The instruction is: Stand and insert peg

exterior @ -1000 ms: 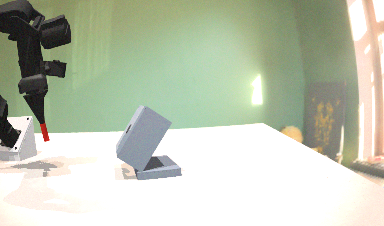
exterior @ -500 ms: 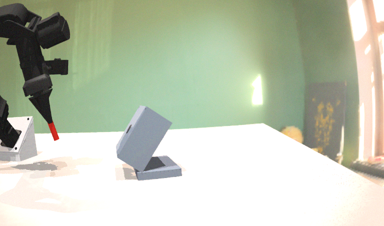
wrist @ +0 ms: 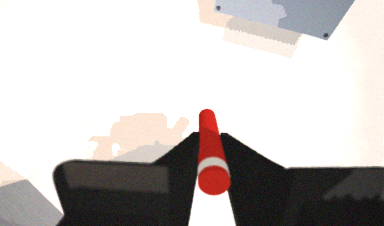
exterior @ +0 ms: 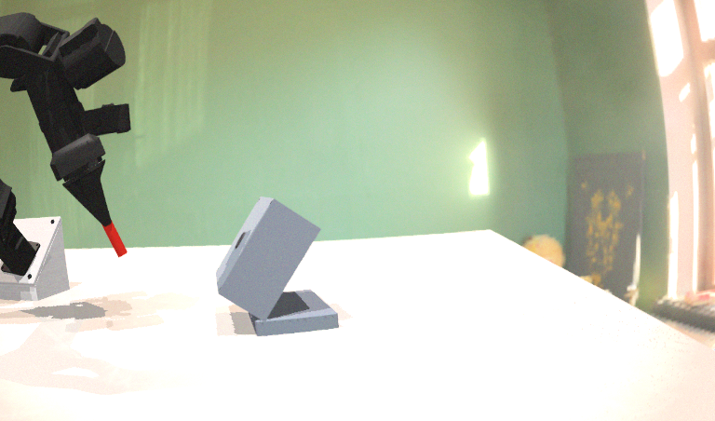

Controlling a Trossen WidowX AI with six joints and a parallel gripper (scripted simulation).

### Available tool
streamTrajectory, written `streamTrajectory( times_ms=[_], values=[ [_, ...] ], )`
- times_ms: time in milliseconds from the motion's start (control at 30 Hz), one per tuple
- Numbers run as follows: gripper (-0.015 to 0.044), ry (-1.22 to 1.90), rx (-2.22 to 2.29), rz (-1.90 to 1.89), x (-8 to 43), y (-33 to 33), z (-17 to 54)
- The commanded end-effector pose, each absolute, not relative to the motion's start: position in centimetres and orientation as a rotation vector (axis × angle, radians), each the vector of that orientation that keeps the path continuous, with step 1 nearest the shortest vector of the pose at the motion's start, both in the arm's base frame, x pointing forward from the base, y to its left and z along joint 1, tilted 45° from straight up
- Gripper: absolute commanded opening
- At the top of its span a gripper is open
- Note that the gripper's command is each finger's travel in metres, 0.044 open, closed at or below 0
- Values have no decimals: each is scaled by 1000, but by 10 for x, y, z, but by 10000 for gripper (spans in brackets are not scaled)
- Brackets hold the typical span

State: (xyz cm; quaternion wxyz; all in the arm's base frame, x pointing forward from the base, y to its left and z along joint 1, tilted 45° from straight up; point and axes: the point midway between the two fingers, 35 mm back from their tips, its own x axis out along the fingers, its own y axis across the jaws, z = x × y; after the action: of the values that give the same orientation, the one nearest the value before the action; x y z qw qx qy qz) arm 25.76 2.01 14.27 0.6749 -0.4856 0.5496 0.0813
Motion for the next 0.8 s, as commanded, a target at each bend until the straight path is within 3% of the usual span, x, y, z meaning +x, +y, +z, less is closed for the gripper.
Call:
streamTrajectory(
  times_ms=[0,767],
  values=[
    [0,1205,-1090,198,260,22,143],
    [0,999,-1098,261,282,33,151]
  ],
)
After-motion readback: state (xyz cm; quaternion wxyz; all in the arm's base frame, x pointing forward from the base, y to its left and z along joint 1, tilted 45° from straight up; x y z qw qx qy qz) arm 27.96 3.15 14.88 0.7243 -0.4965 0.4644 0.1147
